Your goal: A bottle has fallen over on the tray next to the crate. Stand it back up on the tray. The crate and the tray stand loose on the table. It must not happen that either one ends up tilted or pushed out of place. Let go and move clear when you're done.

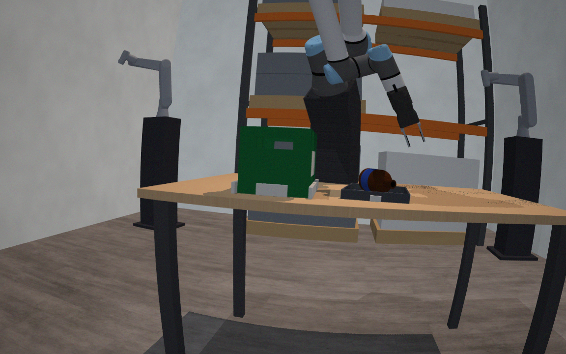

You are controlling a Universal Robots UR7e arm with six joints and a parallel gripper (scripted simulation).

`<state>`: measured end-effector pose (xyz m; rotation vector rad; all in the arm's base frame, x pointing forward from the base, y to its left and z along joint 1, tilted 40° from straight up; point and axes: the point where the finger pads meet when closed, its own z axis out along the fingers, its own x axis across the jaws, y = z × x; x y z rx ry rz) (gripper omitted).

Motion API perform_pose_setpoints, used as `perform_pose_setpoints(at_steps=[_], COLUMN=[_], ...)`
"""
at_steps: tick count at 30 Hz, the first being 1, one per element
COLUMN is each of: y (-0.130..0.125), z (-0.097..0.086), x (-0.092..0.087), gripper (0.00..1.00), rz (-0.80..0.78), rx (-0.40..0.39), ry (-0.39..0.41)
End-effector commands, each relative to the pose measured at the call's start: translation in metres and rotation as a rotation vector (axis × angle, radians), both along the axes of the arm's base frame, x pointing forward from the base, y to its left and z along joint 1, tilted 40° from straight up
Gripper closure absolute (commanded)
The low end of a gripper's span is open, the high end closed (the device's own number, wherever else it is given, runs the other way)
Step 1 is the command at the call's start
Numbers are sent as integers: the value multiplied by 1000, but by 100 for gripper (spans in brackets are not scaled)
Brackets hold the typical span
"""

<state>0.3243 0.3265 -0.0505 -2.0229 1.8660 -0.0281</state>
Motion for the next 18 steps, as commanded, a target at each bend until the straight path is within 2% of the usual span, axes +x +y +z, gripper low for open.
perform_pose_setpoints(at_steps=[1,3,8,16,18], y=[-8,-16,-23,-40,-40], z=[10,20,30,56,56], x=[15,27,38,61,61], gripper=[0,0,0,0,0], rz=[60,103,139,221,221], rx=[-71,-132,-188,-327,-327], ry=[-70,-127,-175,-279,-279])
